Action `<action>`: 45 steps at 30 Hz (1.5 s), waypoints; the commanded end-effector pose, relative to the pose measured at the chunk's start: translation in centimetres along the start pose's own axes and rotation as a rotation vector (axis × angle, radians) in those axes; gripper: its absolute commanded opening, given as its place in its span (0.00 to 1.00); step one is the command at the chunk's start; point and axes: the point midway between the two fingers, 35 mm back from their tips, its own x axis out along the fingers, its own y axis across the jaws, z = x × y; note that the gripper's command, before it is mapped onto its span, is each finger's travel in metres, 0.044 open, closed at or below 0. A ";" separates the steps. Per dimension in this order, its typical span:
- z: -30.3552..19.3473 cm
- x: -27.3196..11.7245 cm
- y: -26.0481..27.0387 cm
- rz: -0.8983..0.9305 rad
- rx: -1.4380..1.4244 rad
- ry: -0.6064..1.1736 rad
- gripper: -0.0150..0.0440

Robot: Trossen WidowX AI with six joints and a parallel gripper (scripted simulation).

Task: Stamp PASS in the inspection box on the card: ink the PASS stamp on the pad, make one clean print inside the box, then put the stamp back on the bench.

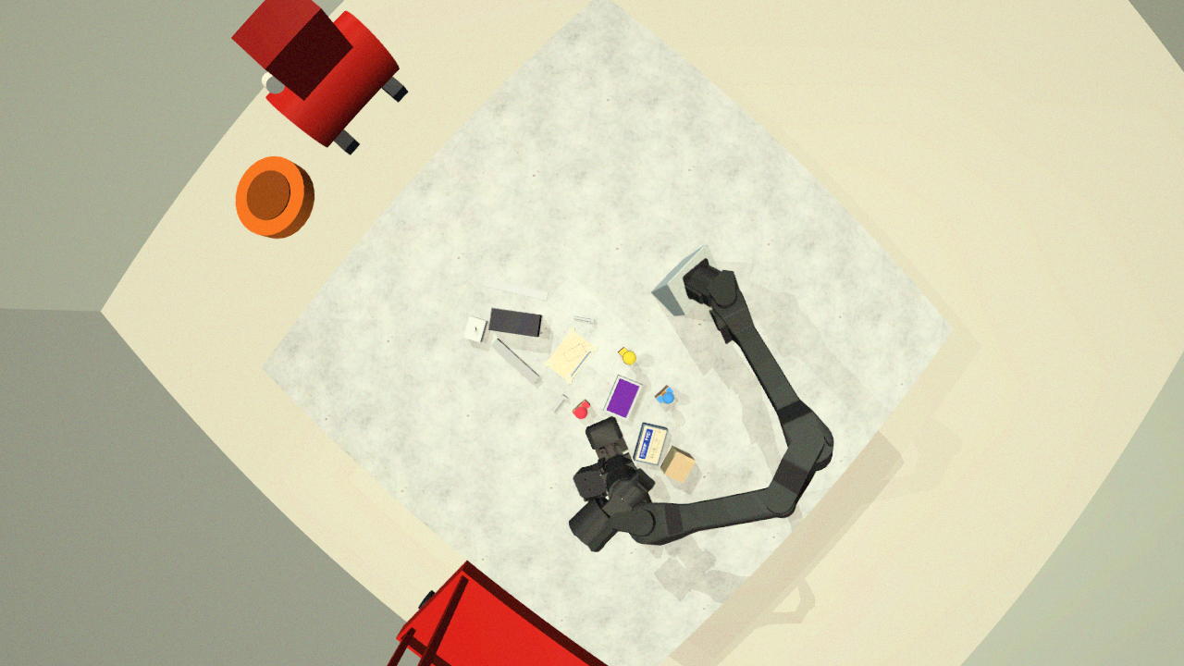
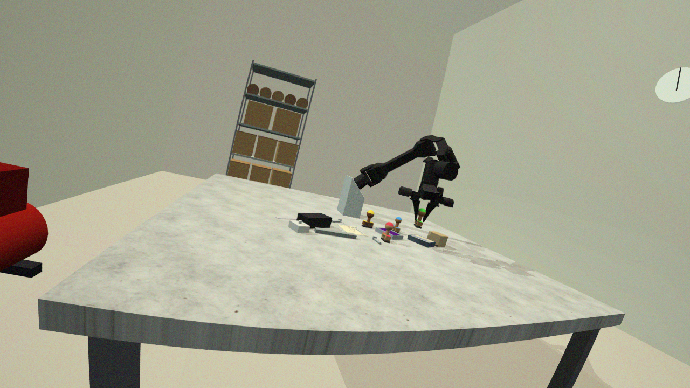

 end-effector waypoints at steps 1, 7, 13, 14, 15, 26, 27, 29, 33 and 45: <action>-0.8 -0.2 2.3 0.014 0.004 0.002 0.25; -0.8 0.1 2.3 0.014 0.004 0.002 0.25; -0.7 1.0 2.3 0.014 0.004 0.002 0.25; -0.7 1.2 2.3 0.014 0.004 0.002 0.25; -0.7 1.4 2.3 0.014 0.004 0.002 0.25; -0.7 3.2 2.3 0.014 0.004 0.002 0.25; -0.7 3.3 2.3 0.014 0.004 0.002 0.25; -0.7 3.7 2.3 0.014 0.004 0.002 0.25; -0.7 4.3 2.2 0.014 0.004 0.002 0.25; -0.9 6.2 2.2 0.016 0.004 0.003 0.25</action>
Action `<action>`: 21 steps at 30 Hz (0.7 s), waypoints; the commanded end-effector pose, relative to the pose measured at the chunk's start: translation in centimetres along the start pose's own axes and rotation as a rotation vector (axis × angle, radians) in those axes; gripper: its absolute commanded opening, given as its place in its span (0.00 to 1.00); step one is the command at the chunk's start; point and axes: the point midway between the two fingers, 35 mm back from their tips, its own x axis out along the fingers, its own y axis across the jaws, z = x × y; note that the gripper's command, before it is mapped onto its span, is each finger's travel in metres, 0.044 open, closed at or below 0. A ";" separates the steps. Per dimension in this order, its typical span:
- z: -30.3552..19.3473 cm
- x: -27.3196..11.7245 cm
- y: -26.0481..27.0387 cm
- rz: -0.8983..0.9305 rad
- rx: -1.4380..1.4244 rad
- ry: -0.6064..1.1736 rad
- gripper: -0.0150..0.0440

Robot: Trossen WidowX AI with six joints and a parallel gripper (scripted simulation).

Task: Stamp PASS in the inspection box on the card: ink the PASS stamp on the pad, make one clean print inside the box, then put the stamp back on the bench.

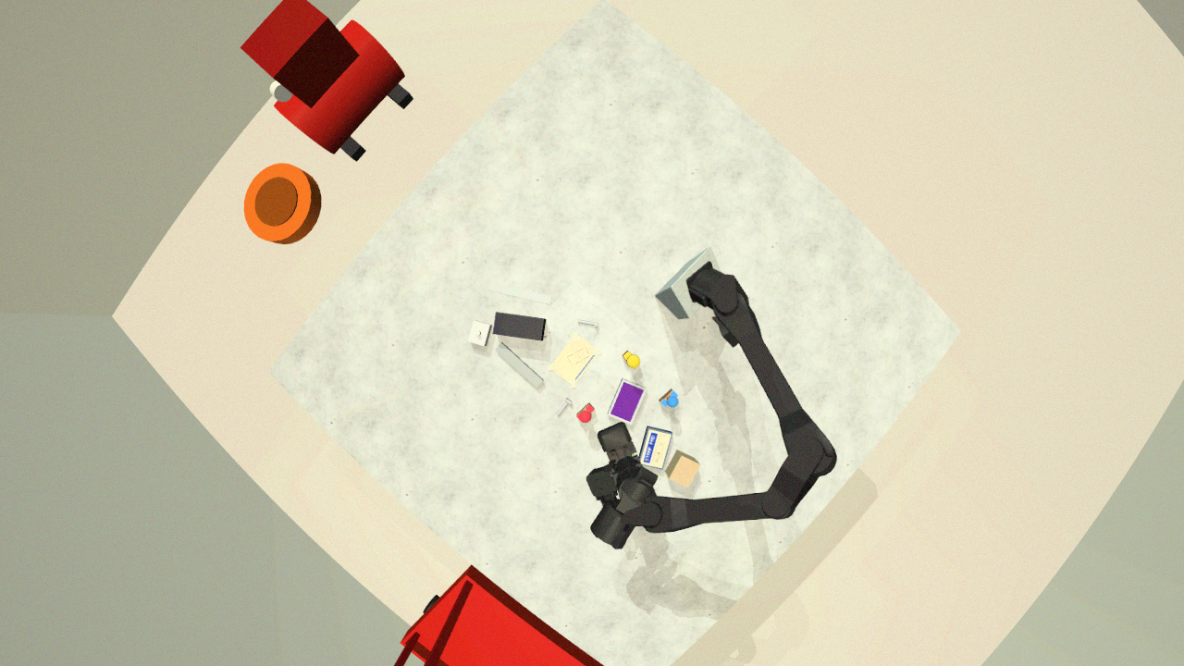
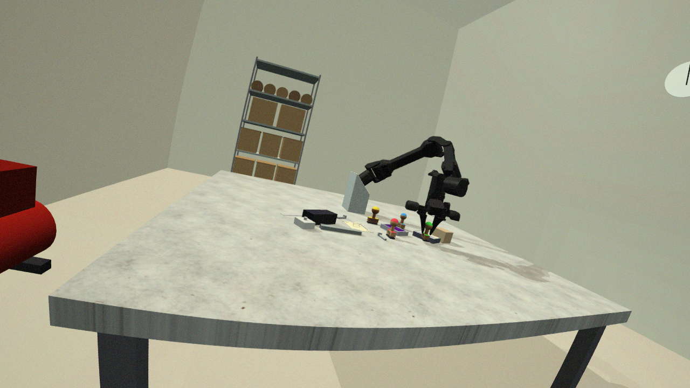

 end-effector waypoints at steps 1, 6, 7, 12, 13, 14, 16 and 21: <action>0.0 0.6 -0.2 -0.003 0.008 -0.002 0.25; -0.1 0.6 0.0 0.000 0.000 0.001 0.34; -0.1 0.6 0.0 0.000 0.000 0.001 0.39; -0.1 0.6 0.0 0.000 0.000 0.001 0.61; -0.1 0.6 0.0 0.000 0.000 0.001 0.65; -0.1 0.6 0.0 0.000 0.000 0.001 0.70; -0.1 0.6 0.0 0.000 0.000 0.001 0.70; 0.6 -5.2 0.1 -0.009 0.004 -0.004 0.70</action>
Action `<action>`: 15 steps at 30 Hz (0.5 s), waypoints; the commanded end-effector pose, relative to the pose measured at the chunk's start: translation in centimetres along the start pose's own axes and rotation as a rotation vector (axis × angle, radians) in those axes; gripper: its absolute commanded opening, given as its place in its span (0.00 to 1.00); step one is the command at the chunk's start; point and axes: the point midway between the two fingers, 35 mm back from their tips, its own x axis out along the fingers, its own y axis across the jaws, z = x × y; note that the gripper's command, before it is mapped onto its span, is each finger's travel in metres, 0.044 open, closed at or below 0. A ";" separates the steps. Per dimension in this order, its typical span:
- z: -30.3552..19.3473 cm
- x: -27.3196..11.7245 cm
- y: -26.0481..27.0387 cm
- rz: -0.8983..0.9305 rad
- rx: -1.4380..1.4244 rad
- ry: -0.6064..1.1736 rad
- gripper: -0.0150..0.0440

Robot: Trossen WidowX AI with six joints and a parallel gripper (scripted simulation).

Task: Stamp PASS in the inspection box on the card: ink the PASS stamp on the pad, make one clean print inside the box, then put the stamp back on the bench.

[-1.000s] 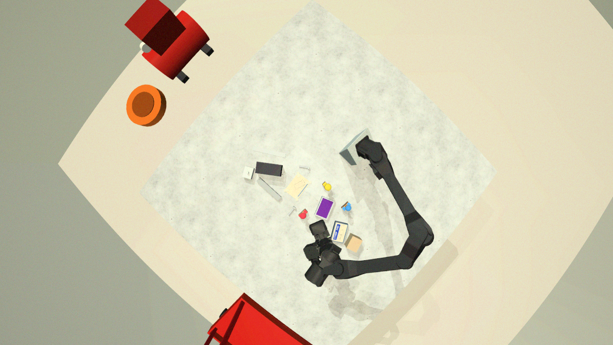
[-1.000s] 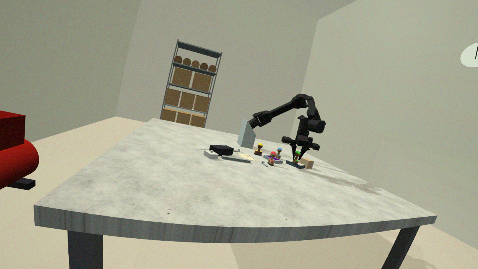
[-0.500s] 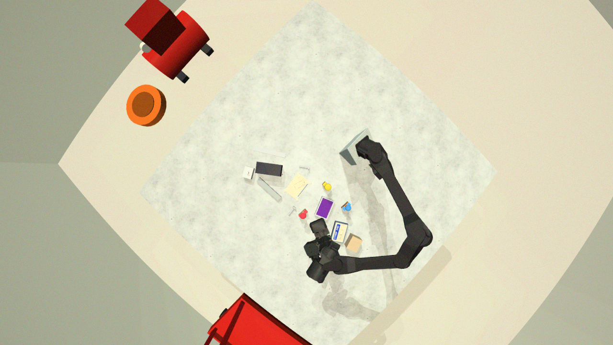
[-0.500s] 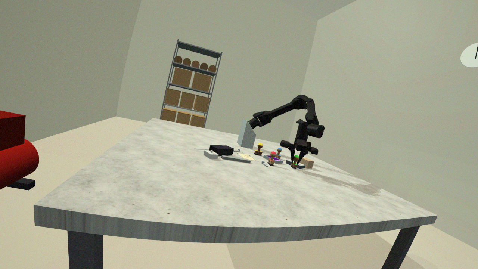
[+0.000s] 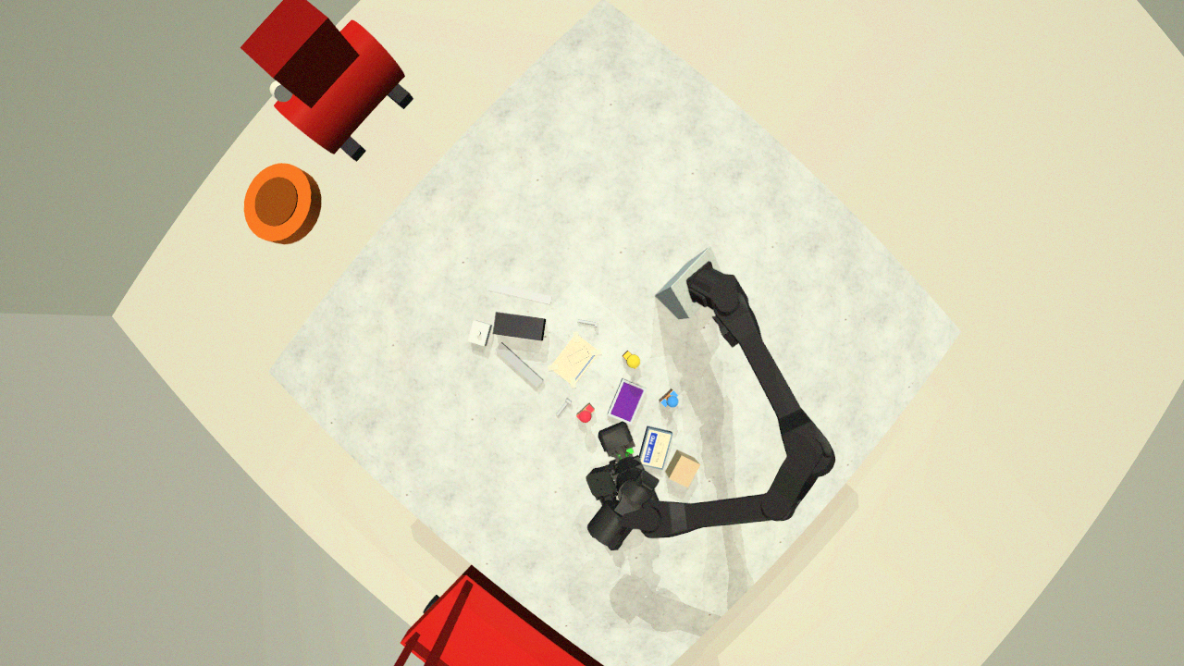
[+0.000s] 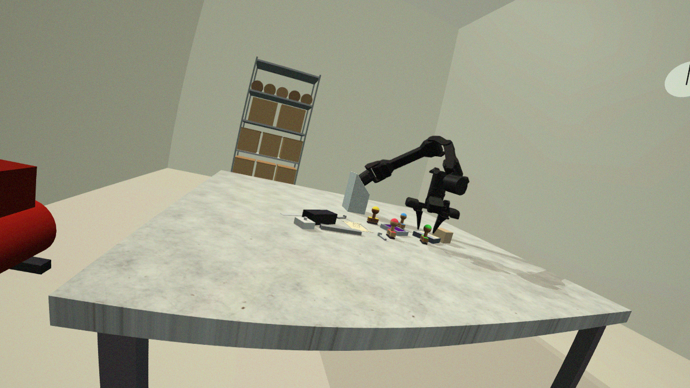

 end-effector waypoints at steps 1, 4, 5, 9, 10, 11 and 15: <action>0.7 -6.0 0.2 0.012 -0.005 -0.029 0.70; 0.1 -9.9 0.2 0.014 -0.001 -0.028 0.70; 0.1 -10.1 0.2 0.015 -0.001 -0.028 0.70; 0.1 -10.1 0.2 0.015 -0.001 -0.028 0.70; 0.1 -10.1 0.2 0.015 -0.001 -0.028 0.70; 0.1 -10.1 0.2 0.015 -0.001 -0.028 0.70; 0.1 -10.1 0.2 0.015 -0.001 -0.028 0.70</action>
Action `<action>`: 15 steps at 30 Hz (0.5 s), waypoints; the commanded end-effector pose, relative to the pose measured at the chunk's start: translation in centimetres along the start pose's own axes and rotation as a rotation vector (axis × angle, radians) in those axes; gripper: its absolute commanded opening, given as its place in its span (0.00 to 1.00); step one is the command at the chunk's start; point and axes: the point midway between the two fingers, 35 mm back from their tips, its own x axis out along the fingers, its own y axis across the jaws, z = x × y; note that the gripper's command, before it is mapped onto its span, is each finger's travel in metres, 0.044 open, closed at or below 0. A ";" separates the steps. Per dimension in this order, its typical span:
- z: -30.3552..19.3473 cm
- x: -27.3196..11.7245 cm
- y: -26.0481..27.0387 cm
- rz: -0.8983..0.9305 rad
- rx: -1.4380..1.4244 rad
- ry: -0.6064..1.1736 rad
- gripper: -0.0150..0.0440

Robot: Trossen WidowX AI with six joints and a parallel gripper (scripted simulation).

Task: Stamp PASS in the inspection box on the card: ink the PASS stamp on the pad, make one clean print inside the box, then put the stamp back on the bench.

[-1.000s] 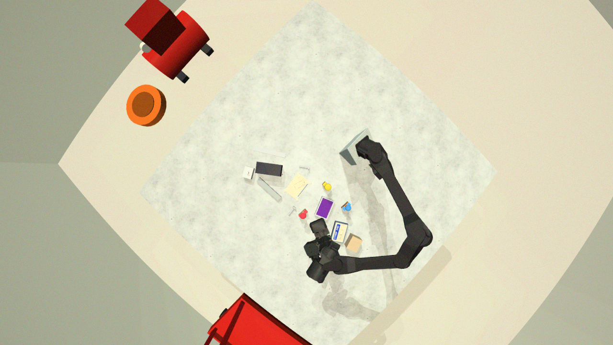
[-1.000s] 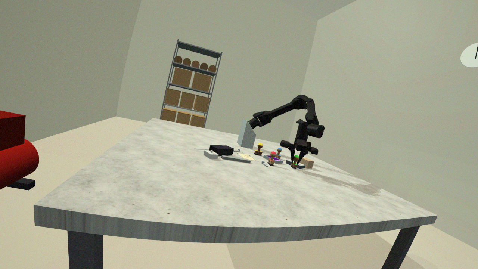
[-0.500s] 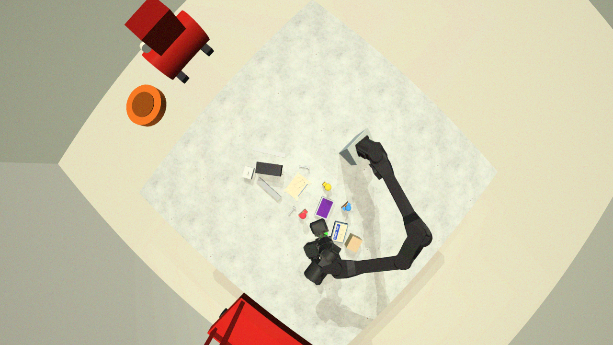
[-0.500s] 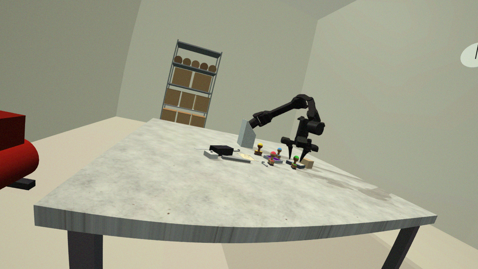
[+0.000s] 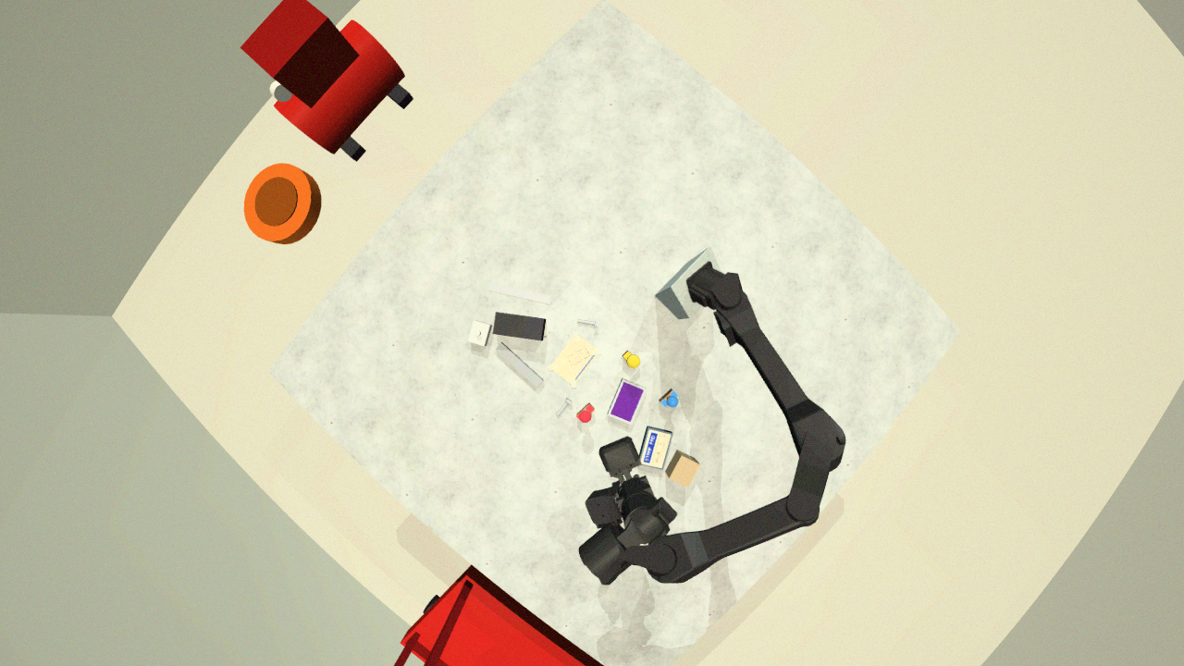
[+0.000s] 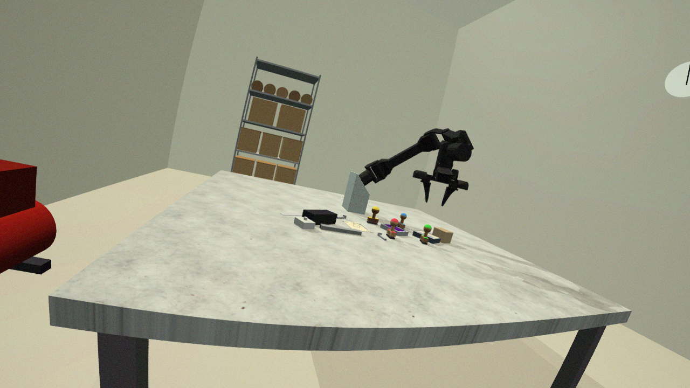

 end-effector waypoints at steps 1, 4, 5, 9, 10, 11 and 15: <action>0.0 -0.2 0.1 0.004 -0.006 0.000 0.70; 0.0 -0.2 0.1 0.004 -0.006 0.000 0.70; 0.0 -0.2 0.1 0.004 -0.006 0.000 0.70; 0.0 -0.2 0.1 0.004 -0.006 0.000 0.70; 0.0 -0.2 0.1 0.004 -0.006 0.000 0.70; 0.0 -0.2 0.0 0.001 0.000 -0.001 0.70; 0.0 -0.2 0.0 0.001 0.000 -0.001 0.70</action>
